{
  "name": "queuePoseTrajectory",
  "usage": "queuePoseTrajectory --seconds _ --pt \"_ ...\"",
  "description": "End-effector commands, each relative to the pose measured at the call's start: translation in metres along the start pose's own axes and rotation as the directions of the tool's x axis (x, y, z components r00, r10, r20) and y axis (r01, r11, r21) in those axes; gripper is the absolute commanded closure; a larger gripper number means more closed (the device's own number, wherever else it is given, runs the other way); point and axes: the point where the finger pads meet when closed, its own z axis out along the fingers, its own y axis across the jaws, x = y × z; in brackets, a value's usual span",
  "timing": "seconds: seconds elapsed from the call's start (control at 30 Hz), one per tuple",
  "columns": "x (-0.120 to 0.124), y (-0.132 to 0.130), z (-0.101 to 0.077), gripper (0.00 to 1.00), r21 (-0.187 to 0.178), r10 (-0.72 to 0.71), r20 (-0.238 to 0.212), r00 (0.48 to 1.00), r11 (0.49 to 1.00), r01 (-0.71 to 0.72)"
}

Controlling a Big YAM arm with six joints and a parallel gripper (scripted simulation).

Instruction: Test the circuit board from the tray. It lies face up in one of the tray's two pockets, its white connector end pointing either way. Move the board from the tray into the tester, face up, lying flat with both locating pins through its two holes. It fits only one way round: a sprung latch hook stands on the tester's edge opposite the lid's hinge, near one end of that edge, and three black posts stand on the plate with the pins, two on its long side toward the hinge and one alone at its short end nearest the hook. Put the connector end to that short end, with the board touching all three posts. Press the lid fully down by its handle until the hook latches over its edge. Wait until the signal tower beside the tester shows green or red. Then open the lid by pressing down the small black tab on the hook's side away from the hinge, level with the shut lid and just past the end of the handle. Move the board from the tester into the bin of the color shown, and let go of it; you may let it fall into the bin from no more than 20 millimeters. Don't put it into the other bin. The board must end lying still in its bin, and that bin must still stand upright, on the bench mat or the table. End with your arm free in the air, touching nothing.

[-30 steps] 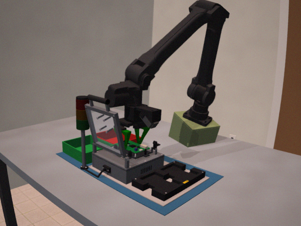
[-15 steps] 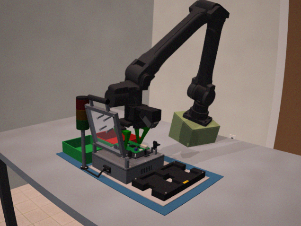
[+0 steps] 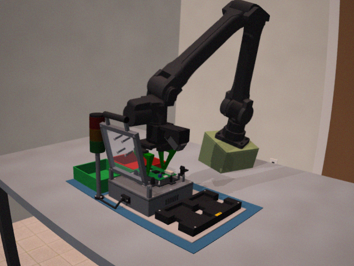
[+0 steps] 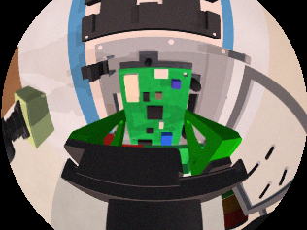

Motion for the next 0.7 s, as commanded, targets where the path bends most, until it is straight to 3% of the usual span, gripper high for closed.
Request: queuePoseTrajectory --seconds 0.0,0.67 --pt "-0.0044 -0.0053 -0.0058 0.28 0.03 -0.004 -0.001 1.0 1.0 0.004" --pt "-0.0034 -0.0031 0.002 0.28 0.015 -0.001 0.0 1.0 1.0 0.001"
